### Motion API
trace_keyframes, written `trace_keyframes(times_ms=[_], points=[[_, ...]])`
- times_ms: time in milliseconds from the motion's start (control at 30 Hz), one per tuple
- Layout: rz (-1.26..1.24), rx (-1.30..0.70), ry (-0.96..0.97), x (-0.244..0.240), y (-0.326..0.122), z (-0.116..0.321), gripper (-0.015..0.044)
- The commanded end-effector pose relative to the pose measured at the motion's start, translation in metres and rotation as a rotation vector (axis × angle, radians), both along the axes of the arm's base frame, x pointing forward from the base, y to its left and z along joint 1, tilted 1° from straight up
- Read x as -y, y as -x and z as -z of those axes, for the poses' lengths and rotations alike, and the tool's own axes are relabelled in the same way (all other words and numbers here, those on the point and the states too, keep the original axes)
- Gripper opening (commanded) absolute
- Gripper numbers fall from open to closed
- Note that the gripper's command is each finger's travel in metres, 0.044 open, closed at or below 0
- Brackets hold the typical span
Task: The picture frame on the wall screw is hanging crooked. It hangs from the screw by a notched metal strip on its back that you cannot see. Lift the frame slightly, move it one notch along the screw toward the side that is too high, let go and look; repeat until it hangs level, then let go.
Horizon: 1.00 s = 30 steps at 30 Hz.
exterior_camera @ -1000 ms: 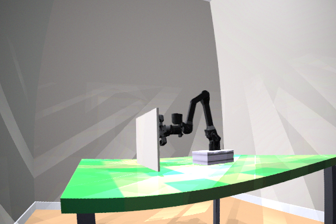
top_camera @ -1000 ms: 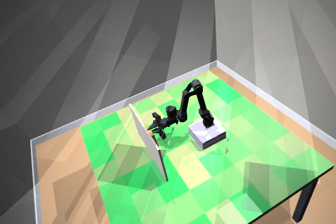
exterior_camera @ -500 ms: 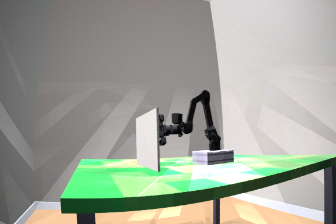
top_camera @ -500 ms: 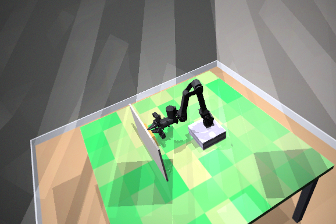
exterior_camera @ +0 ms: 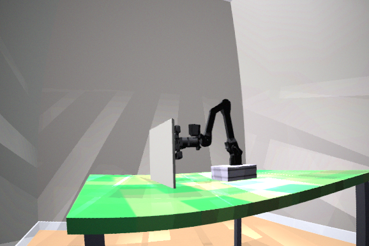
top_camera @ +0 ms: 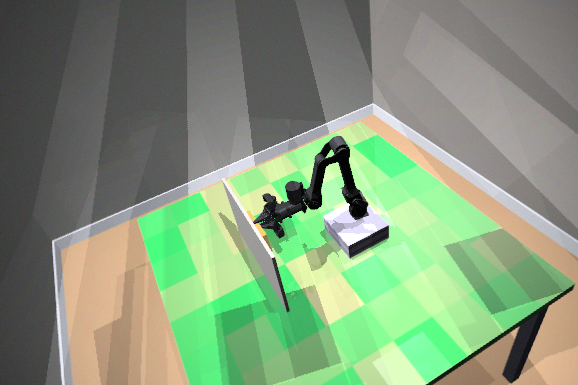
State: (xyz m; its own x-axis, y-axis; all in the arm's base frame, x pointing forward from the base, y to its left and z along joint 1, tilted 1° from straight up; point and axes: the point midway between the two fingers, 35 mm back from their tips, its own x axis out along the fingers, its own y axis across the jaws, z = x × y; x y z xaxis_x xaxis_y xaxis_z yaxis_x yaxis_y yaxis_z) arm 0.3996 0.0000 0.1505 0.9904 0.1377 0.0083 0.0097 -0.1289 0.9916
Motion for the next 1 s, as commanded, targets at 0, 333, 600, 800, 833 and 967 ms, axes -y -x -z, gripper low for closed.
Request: trace_keyframes(times_ms=[0, 333, 600, 800, 833, 967], points=[[0.000, 0.002, 0.024, -0.0002, -0.0002, -0.0004, 0.0000], [0.001, 0.009, 0.076, -0.0003, -0.0001, -0.0012, 0.0000], [0.002, 0.014, 0.112, -0.0004, 0.0000, -0.0018, 0.0000], [0.002, 0.017, 0.123, -0.0003, 0.0002, -0.0019, 0.0026], [0.002, 0.017, 0.123, -0.0003, 0.0002, -0.0019, 0.0053], [0.002, 0.017, 0.123, -0.0003, 0.0002, -0.0019, 0.0157]])
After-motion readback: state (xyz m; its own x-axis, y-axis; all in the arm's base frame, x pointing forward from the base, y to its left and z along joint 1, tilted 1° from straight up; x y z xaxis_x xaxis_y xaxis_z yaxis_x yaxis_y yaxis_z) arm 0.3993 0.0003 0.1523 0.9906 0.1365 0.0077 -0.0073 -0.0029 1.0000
